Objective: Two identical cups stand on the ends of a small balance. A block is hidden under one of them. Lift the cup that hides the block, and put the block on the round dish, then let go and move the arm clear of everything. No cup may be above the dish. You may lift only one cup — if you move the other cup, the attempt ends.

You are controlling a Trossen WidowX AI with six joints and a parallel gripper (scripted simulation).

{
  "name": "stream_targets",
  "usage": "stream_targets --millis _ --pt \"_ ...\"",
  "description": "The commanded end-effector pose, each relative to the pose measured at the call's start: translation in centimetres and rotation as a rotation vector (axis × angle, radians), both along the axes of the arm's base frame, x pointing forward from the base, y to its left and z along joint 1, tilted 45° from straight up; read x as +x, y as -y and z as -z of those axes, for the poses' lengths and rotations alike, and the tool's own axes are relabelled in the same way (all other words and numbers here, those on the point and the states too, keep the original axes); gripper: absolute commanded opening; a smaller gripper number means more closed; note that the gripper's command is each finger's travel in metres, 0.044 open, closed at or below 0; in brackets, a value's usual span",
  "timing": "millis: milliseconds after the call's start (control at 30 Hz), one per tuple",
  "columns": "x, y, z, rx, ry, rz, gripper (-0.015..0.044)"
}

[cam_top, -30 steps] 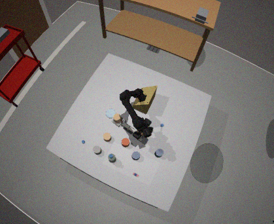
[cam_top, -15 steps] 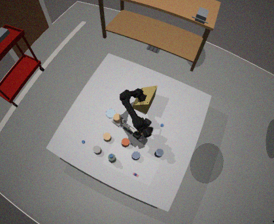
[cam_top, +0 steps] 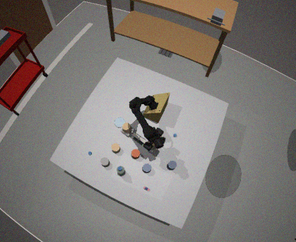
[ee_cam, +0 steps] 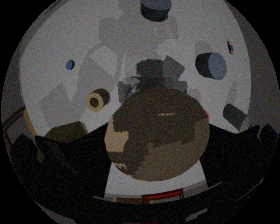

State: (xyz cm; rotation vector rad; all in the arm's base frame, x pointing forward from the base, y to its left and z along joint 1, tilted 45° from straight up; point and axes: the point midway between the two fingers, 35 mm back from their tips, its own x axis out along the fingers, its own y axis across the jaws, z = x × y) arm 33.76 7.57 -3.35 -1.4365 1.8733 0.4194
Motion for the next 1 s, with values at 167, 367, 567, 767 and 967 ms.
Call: stream_targets --millis 167,367,567,767,967 --pt "0.0 0.0 0.0 0.001 0.000 -0.002 0.0000" --pt "0.0 0.0 0.0 0.001 0.000 -0.002 0.0000" --pt "-1.1 -1.2 2.8 0.015 -0.002 -0.004 0.0000" --pt "-4.6 -3.2 9.4 0.031 -0.004 -0.007 0.0000" --pt "-8.3 -3.7 14.7 0.014 0.005 -0.002 0.0000"
